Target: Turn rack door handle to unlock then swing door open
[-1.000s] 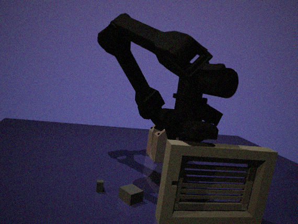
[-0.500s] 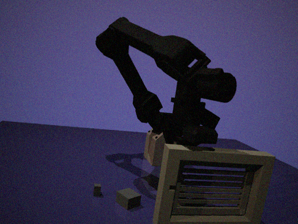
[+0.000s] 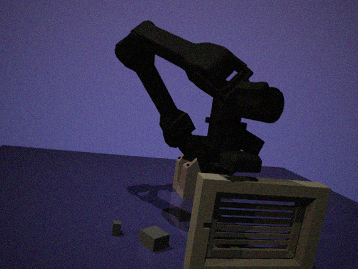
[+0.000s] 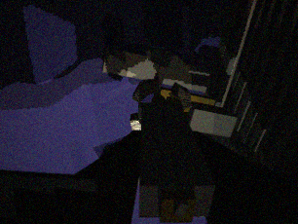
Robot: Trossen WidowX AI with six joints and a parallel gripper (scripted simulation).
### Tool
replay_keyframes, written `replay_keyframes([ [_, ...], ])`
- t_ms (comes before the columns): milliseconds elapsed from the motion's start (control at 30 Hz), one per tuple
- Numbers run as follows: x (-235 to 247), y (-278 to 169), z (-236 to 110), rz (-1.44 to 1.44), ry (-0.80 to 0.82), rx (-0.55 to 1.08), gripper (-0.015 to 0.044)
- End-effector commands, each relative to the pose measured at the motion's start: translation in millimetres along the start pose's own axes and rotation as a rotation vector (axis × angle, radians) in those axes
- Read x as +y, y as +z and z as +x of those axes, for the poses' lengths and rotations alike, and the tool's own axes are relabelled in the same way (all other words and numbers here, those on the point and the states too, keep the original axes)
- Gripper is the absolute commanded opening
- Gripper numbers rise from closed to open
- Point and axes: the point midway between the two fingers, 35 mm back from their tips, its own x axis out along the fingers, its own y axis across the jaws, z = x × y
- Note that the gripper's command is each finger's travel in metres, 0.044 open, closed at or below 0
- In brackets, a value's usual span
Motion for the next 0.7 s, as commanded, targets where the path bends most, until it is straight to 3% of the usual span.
replay_keyframes([
  [0,0.0,0.2,0.1,-0.001,0.0,-0.001,0.0098],
  [433,0.0,0.2,0.1,-0.001,0.0,-0.001,0.0013],
  [667,2.7,1.9,0.0,0.065,0.0,-0.001,0.0013],
])
